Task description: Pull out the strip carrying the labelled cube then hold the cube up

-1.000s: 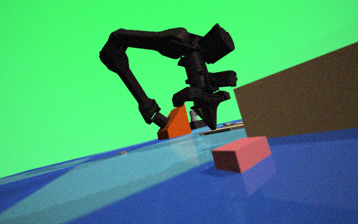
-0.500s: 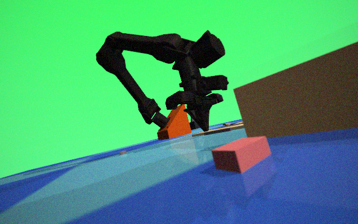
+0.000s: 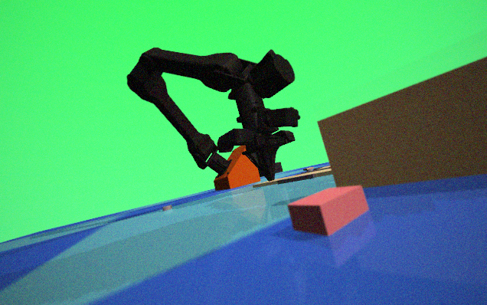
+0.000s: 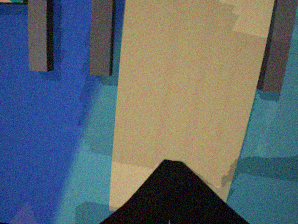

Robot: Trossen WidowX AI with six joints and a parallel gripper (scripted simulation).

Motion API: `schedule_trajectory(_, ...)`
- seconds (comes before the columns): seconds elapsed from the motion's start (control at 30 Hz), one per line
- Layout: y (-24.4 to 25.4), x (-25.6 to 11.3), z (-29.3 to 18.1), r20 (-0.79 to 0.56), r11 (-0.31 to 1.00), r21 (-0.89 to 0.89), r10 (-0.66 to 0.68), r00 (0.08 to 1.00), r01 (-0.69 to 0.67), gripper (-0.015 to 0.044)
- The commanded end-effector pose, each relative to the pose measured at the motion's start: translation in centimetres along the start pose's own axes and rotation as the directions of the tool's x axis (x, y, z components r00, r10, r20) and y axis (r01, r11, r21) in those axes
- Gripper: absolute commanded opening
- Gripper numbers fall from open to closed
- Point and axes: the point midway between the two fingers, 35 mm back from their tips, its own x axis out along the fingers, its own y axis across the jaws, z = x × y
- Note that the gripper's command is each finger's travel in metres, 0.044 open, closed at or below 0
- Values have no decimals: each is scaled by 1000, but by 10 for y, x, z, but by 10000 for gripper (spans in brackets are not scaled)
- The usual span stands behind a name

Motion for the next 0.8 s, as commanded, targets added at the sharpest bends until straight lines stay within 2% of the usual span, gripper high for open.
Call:
schedule_trajectory(0.0, -1, 7, -13, -30, 1000, -9, -3, 1000, 3, 0)
schedule_trajectory(0.77, -2, 6, -47, -31, 1000, -10, -3, 1000, 3, 0)
